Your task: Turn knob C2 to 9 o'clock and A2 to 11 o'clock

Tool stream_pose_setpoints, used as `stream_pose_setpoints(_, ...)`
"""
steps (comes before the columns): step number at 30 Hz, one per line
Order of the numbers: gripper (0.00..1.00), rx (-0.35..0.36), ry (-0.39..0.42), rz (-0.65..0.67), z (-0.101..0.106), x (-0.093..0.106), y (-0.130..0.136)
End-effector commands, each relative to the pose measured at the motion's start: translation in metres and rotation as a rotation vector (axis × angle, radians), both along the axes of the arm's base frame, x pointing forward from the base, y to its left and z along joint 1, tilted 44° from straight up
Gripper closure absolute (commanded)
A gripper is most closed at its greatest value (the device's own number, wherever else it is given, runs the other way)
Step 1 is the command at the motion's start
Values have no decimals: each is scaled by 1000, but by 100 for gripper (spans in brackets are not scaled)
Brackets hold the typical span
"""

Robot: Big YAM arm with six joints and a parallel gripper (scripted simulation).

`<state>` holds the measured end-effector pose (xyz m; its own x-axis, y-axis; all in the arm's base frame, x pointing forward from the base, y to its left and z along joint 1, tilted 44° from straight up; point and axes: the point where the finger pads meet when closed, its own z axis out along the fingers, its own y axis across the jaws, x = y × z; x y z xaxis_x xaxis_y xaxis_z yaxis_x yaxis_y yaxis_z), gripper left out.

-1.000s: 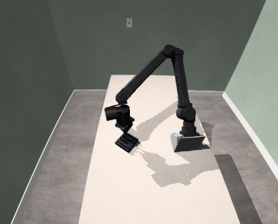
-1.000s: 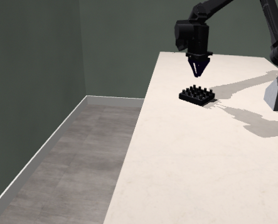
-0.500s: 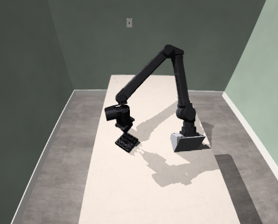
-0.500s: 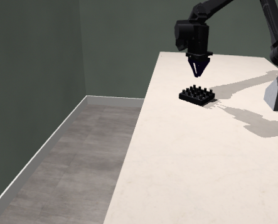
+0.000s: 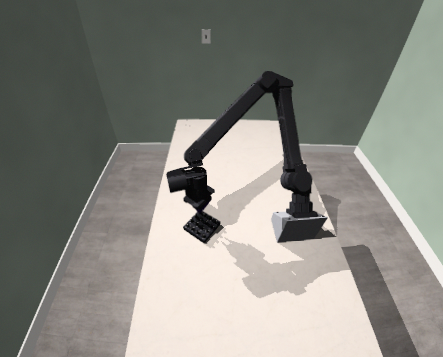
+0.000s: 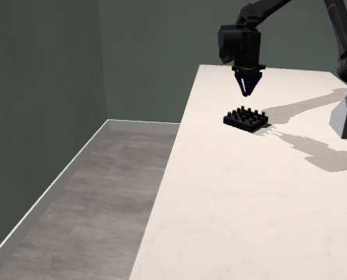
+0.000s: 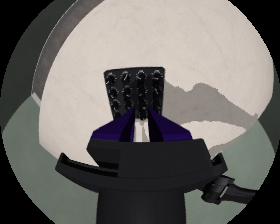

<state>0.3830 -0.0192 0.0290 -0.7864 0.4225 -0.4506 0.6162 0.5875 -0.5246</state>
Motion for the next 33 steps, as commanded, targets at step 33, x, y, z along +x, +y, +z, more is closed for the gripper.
stream_pose_setpoints(33, 82, -4, 1, -5, -20, 2, -21)
